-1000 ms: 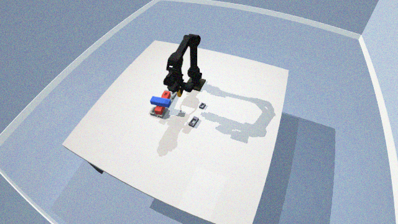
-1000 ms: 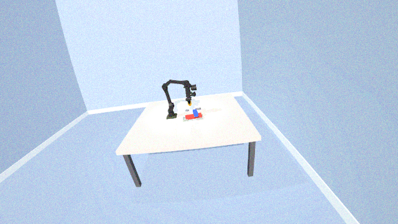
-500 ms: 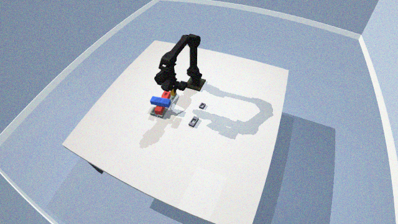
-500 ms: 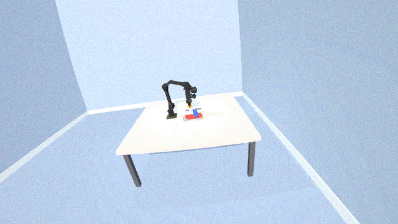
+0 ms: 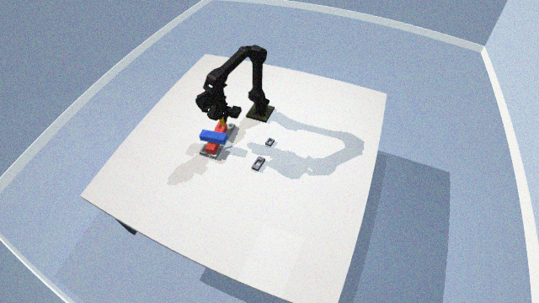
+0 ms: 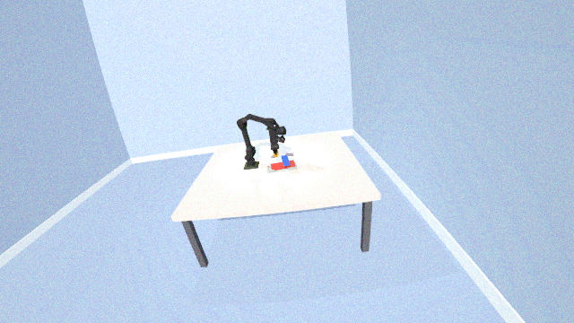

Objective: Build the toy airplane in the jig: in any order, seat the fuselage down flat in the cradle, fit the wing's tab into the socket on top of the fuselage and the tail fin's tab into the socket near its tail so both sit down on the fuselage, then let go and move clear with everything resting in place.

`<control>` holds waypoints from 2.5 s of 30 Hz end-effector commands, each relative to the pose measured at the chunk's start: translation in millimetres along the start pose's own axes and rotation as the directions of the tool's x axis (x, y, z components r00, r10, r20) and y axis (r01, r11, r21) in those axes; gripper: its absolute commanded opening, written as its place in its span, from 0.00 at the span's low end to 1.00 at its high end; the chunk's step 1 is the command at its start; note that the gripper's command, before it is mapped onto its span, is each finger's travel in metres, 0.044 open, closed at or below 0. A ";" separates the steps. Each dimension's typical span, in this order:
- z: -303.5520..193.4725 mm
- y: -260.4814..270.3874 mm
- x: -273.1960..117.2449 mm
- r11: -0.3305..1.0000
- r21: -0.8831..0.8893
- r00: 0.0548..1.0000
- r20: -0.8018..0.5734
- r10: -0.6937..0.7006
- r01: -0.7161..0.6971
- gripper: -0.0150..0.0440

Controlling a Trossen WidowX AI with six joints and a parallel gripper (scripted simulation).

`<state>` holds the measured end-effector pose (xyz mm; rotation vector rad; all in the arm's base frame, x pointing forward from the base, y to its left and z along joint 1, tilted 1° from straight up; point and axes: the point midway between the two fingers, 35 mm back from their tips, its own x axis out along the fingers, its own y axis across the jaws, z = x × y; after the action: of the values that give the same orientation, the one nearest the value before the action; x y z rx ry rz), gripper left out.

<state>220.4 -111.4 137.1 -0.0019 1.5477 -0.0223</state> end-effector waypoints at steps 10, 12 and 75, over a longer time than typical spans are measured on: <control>-20.1 -35.5 8.9 0.999 -0.050 1.000 -0.009 -0.004 0.004 0.25; -22.5 -39.2 9.6 0.998 -0.055 1.000 -0.009 -0.005 0.004 0.25; -22.3 -40.7 47.9 0.999 -0.050 1.000 -0.004 -0.004 0.004 0.25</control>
<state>198.5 -152.4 88.9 -0.0439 1.5528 0.0139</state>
